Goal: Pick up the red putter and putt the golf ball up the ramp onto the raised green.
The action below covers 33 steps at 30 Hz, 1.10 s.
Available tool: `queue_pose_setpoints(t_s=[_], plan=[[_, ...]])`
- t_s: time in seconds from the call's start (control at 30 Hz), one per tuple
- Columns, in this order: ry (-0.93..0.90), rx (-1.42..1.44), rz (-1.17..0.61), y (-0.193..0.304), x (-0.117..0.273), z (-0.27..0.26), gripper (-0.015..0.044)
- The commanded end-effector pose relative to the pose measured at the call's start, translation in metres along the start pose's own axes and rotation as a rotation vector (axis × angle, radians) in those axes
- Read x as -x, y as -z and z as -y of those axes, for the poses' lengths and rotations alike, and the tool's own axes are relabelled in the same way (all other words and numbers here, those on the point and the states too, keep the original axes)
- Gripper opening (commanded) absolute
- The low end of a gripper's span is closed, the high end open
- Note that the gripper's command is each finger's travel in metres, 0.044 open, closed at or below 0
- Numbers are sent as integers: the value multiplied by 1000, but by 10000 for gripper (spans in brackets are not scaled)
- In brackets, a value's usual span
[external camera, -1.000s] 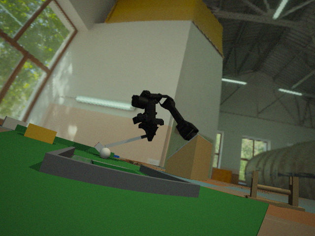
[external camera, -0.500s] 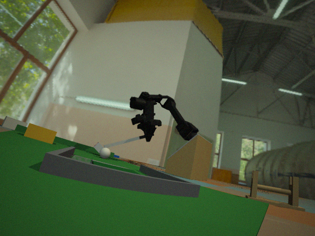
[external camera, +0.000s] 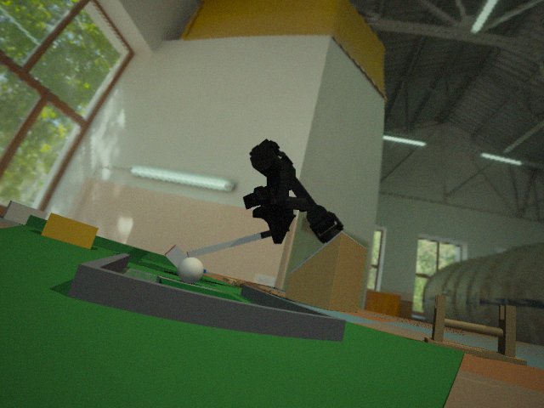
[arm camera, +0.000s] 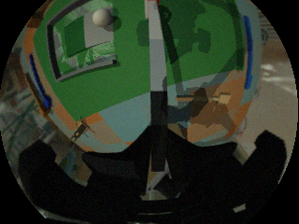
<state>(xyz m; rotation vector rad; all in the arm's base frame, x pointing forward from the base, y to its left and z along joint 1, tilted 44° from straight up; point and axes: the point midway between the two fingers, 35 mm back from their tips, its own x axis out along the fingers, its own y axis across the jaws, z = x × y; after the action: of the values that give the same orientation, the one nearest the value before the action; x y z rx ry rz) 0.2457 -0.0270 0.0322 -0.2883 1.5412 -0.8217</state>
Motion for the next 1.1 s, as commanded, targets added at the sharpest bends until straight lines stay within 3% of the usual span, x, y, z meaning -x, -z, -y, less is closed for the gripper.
queue_pose_setpoints(t_s=[0.0,0.27,1.07], plan=[[-6,-9,6,1,14,-3,0],[-6,-9,4,13,56,-2,0],[-3,3,4,12,49,-3,0]])
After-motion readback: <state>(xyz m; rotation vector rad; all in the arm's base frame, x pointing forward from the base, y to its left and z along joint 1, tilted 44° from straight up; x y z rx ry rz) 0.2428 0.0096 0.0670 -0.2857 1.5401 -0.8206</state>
